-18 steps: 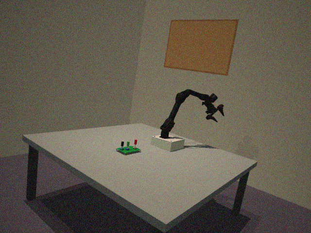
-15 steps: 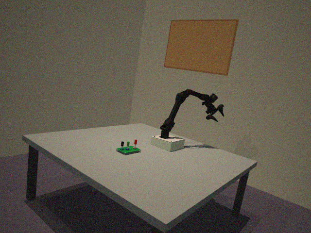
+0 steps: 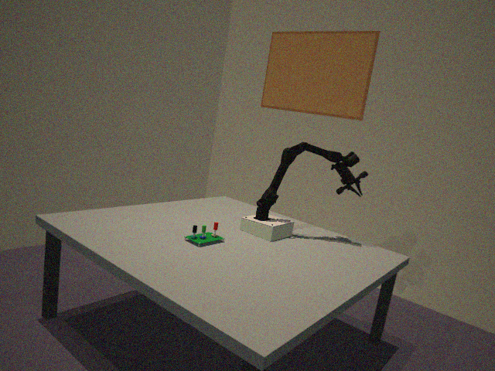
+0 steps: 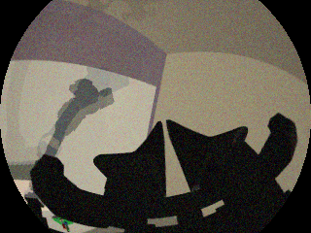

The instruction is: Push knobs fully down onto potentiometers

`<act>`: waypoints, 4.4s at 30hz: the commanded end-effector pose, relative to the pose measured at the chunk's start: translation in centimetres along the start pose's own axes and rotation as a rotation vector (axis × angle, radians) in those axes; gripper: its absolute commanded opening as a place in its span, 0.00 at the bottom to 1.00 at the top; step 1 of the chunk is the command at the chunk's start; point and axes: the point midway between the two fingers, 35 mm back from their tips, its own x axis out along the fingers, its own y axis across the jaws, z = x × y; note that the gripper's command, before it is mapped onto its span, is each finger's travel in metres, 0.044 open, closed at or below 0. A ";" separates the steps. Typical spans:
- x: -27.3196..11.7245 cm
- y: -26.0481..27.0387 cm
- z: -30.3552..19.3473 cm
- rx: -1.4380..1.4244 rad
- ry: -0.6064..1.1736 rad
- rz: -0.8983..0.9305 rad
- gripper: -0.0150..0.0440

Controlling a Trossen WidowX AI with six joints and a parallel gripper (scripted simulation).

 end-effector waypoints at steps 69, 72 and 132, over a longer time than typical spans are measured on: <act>-13.1 28.6 -51.8 1.905 1.020 0.099 0.25; -14.5 30.4 -52.2 1.996 1.054 0.086 0.25; -32.4 54.7 -44.6 3.283 1.520 -0.311 0.25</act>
